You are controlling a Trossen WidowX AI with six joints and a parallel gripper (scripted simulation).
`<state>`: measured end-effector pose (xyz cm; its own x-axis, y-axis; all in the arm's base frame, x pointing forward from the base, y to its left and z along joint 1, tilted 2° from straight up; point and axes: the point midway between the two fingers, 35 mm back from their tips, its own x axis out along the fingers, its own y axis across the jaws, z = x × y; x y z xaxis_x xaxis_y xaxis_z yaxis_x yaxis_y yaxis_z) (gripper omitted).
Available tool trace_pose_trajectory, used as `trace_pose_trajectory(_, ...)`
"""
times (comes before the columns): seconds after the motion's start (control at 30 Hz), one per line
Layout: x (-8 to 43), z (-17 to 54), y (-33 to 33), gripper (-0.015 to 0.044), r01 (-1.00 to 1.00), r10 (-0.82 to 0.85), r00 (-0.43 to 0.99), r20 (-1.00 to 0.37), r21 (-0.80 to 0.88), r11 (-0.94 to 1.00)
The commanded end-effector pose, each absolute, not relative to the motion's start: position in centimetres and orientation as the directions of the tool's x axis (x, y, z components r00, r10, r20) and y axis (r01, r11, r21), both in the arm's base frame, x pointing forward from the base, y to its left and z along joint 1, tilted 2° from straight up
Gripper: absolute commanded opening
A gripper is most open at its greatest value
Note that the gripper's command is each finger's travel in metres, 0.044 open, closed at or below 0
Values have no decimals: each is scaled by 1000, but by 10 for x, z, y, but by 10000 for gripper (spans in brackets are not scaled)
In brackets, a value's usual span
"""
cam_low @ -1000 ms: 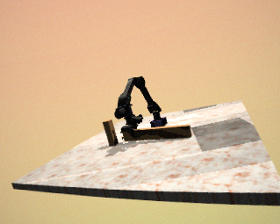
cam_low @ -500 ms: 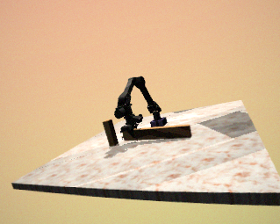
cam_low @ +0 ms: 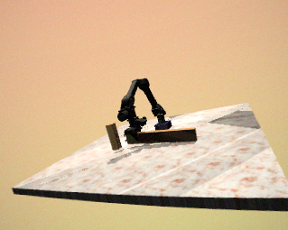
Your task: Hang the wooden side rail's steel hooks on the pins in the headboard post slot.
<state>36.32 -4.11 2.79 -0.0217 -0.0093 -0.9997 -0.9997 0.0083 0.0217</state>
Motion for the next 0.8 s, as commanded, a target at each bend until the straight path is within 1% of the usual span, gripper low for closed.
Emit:
trace_pose_trajectory(0.0, 366, 35, -41, 0, -1000, -8, -5, -1000, 5, 3)
trace_pose_trajectory(0.77, 367, 32, -43, 0, -1000, -8, -5, -1000, 5, 3)
